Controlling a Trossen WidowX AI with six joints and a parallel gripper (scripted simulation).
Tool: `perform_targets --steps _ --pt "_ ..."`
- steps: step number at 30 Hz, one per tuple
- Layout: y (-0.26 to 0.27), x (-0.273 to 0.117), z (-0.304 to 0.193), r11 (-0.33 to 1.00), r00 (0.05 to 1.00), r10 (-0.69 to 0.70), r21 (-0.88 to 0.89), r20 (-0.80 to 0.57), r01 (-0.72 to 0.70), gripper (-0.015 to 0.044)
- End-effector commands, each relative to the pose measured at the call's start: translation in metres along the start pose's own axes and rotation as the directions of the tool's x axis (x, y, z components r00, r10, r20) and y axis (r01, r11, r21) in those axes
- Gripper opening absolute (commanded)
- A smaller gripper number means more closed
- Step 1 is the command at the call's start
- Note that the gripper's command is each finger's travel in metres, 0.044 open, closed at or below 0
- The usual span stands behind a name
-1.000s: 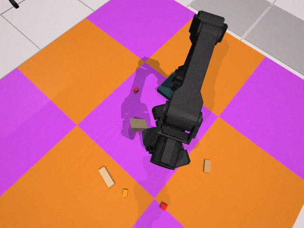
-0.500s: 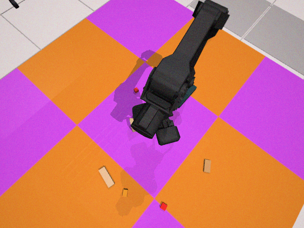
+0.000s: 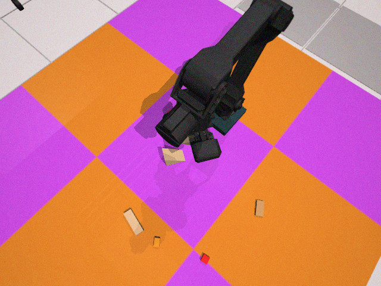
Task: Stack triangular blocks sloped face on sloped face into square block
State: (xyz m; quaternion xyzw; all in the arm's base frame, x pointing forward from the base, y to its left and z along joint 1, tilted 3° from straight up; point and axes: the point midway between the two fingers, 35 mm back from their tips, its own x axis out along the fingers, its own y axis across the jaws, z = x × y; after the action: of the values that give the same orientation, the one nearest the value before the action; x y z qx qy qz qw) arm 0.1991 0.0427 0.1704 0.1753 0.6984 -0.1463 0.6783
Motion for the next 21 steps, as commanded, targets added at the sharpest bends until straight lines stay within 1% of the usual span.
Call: perform_targets --steps 1,14,21 --pt "-0.002 0.013 0.005 1.0 1.0 -0.01 -0.002 -0.004 0.01 0.0" --pt "-0.004 0.07 0.027 1.0 1.0 -0.01 -0.002 -0.002 0.01 0.0" --pt "-0.005 0.075 0.031 1.0 1.0 -0.01 -0.002 -0.002 0.01 0.0"
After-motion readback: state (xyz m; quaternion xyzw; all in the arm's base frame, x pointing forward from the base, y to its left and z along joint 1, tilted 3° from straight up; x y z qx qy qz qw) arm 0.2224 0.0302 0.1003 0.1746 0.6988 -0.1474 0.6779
